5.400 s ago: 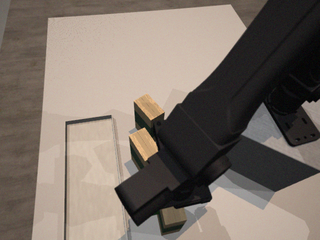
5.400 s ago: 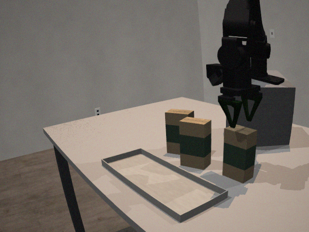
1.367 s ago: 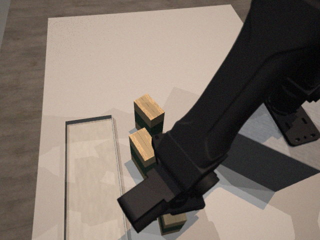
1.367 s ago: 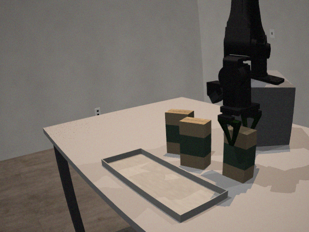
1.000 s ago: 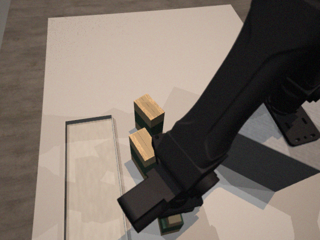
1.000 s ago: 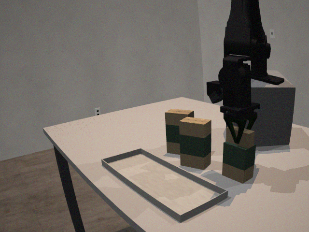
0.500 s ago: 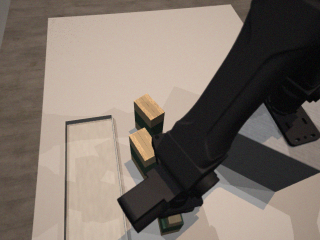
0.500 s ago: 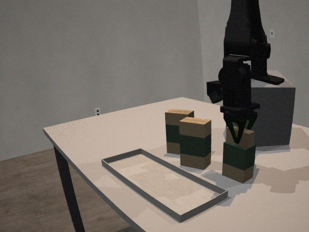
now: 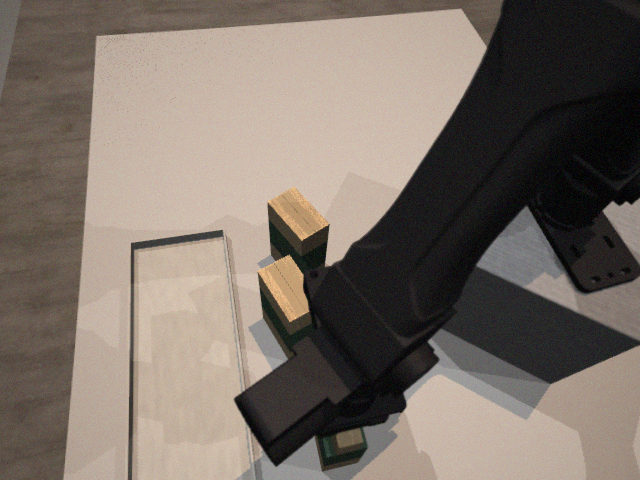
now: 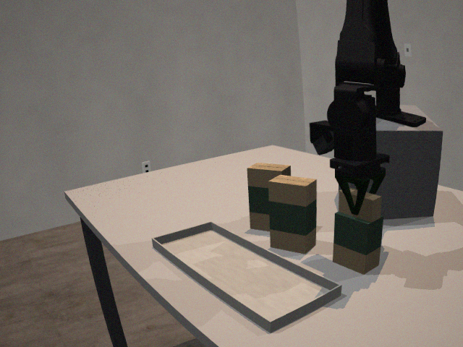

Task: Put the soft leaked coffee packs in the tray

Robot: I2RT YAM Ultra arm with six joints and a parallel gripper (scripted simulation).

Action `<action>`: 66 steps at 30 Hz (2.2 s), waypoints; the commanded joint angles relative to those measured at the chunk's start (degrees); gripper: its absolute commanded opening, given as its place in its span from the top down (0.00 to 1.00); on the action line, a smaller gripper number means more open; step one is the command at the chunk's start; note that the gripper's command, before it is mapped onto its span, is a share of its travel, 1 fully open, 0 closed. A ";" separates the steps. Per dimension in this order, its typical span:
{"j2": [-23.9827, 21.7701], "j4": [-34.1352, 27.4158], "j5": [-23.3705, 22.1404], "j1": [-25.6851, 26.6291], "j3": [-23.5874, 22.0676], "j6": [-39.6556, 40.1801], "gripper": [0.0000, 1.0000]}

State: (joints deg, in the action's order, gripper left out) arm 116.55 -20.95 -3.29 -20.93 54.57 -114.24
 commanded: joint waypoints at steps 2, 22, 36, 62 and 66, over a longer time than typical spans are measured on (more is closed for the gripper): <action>0.15 -0.22 0.67 -0.39 -0.67 -0.27 0.78; -4.17 -3.68 0.65 0.23 1.44 0.13 0.78; -10.56 -11.56 0.61 0.86 2.98 0.72 0.78; -8.39 -12.76 0.55 1.34 4.20 1.08 0.78; -7.21 -13.44 0.36 1.93 6.08 1.66 0.78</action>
State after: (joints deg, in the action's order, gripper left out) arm 108.97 -32.97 -3.25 -19.86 57.95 -113.38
